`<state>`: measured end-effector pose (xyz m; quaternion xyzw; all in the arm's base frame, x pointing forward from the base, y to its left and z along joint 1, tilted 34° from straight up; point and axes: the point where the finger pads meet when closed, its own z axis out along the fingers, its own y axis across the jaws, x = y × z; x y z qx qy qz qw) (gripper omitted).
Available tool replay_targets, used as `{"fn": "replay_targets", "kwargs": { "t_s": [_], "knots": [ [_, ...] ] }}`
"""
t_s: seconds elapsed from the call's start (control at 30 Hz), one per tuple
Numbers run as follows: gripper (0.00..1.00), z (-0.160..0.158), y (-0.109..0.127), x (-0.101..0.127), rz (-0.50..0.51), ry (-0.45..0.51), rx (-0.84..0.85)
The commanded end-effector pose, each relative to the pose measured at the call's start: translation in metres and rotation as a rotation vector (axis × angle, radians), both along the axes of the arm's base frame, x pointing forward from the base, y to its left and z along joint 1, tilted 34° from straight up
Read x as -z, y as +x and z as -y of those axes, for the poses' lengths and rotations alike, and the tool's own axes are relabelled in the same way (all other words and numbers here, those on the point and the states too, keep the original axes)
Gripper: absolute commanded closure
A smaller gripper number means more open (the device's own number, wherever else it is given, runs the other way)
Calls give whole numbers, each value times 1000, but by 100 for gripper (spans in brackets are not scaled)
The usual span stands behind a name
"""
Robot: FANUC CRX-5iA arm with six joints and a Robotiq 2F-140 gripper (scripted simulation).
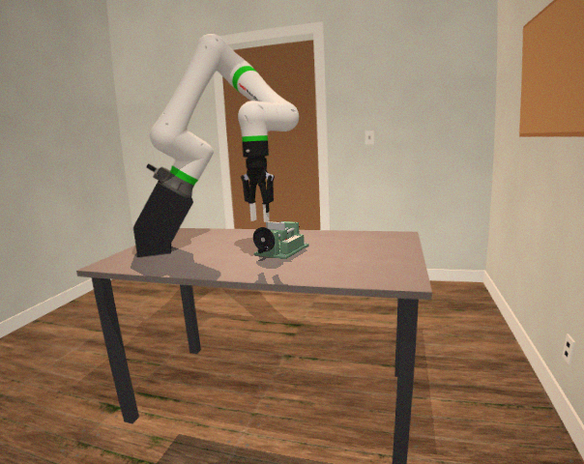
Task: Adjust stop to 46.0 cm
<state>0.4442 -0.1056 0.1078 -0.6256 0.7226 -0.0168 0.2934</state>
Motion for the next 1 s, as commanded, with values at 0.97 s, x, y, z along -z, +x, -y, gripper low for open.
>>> {"fn": "replay_targets", "kwargs": {
  "t_s": [0.97],
  "knots": [
    [67,-20,29,55,1,3,-2]
  ]
}}
